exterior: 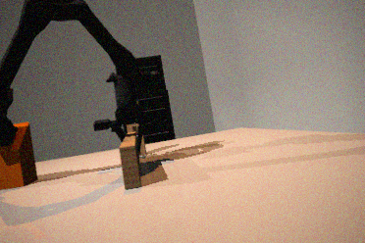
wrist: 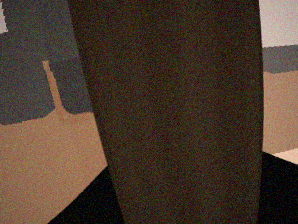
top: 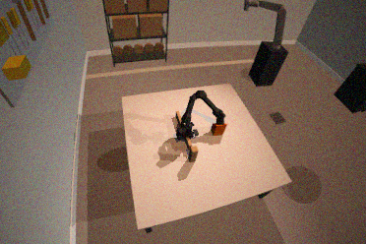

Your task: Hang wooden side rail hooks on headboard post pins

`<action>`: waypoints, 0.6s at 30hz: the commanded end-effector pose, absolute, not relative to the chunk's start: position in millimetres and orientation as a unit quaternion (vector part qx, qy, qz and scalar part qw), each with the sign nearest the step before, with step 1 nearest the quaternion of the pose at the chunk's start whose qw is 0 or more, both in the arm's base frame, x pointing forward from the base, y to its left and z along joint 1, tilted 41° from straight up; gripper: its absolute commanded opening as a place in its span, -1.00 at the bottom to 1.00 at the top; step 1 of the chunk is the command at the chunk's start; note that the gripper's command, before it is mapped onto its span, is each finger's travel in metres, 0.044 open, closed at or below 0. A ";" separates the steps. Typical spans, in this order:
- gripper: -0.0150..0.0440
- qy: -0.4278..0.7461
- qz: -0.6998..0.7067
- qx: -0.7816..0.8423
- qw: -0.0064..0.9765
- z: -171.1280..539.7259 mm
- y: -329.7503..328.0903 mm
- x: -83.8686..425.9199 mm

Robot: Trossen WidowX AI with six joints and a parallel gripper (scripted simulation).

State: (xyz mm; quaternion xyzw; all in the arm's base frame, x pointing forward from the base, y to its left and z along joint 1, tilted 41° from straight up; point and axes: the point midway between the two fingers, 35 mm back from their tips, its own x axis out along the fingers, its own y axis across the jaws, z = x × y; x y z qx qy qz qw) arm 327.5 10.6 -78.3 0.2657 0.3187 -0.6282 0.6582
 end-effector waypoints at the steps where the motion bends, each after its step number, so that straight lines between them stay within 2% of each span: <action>1: -0.49 0.316 -0.622 0.271 0.663 -73.2 16.1 330.9; 18: -0.49 0.317 -0.622 0.271 0.663 -71.0 18.0 330.8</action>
